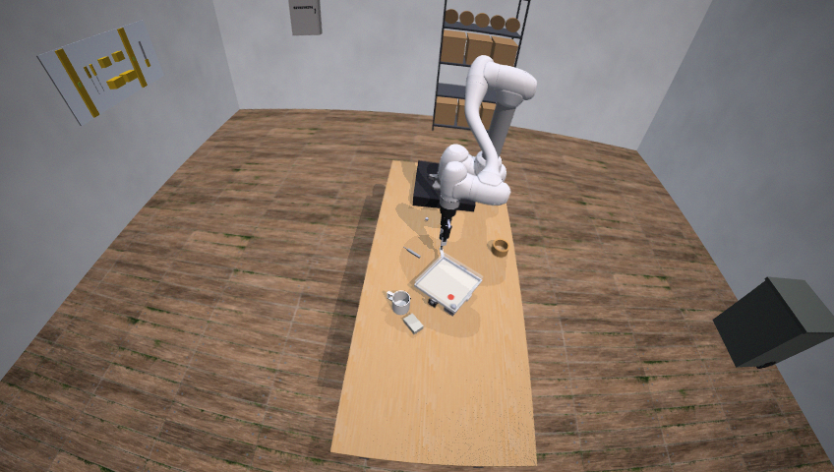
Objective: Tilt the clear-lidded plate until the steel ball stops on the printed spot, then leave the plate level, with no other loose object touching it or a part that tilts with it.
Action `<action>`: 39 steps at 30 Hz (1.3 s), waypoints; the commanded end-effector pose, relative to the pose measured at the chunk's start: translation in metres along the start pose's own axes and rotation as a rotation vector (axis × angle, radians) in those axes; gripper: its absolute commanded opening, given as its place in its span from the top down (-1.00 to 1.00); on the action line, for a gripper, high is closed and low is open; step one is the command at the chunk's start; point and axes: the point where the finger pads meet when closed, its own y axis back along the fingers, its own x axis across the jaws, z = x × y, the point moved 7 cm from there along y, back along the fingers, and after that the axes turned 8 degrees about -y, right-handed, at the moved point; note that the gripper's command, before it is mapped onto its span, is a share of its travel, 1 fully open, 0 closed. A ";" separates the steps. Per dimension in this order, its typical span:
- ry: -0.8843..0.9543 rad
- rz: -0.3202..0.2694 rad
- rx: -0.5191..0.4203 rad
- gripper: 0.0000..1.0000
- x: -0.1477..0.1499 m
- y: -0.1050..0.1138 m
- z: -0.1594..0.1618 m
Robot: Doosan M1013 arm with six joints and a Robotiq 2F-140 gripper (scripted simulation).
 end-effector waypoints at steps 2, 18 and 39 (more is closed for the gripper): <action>0.000 0.001 0.000 1.00 0.000 0.000 0.000; 0.000 0.001 0.000 1.00 -0.001 0.004 0.000; 0.000 0.001 0.000 1.00 -0.002 0.005 0.000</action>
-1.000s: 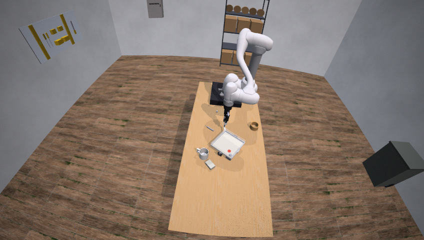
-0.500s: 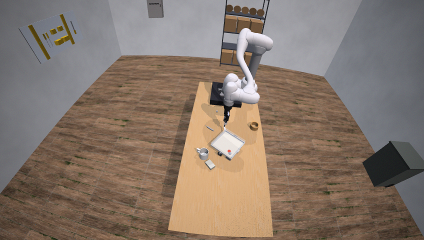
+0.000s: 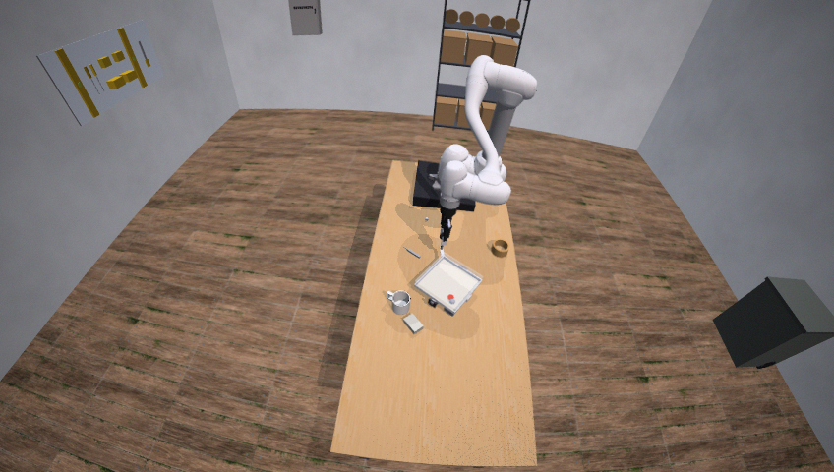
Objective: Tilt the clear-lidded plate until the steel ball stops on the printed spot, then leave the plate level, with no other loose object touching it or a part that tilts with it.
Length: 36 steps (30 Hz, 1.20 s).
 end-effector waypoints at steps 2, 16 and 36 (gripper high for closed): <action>0.000 0.000 0.000 1.00 0.000 0.000 0.000; 0.000 0.000 0.000 1.00 0.001 -0.003 0.000; 0.000 0.000 0.000 1.00 0.002 -0.004 0.000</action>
